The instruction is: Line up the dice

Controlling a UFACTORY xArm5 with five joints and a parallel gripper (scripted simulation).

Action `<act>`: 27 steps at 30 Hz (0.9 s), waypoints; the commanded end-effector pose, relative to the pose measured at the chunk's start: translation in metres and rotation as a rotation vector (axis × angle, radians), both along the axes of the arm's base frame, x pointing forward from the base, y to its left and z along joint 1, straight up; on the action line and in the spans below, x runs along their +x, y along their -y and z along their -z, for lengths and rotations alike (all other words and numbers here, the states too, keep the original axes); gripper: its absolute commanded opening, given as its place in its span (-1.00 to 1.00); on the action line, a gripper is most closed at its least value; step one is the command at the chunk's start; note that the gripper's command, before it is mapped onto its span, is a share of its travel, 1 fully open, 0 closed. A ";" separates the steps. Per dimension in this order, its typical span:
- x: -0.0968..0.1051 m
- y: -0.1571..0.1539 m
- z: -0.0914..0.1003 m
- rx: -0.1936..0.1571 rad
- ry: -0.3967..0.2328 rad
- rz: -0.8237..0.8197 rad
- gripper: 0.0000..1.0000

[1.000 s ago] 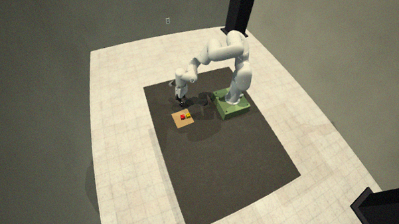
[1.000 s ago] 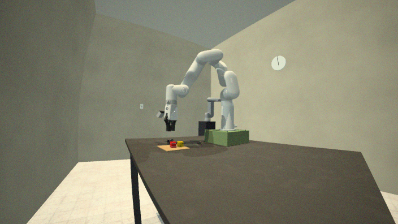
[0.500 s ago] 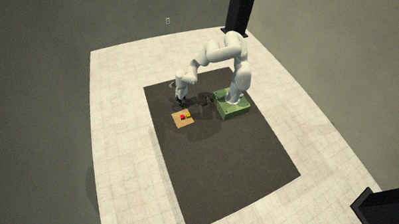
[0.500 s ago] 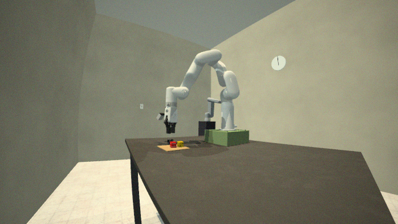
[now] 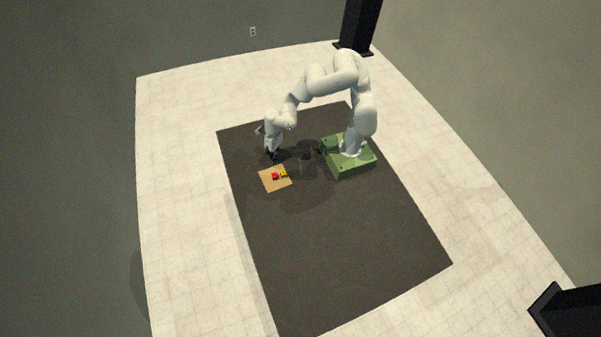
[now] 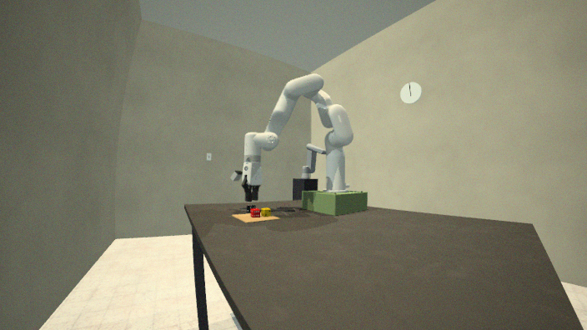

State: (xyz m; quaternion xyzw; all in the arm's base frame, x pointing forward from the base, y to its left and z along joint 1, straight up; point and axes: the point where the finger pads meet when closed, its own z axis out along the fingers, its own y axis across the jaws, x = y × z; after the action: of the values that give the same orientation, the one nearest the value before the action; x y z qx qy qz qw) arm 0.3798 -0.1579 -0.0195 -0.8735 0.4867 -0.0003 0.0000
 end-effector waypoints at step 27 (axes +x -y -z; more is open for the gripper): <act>0.001 0.001 0.013 -0.001 0.003 0.000 -0.05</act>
State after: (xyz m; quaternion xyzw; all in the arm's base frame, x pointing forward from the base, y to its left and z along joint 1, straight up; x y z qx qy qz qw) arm 0.3800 -0.1583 -0.0333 -0.8736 0.4867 -0.0005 0.0000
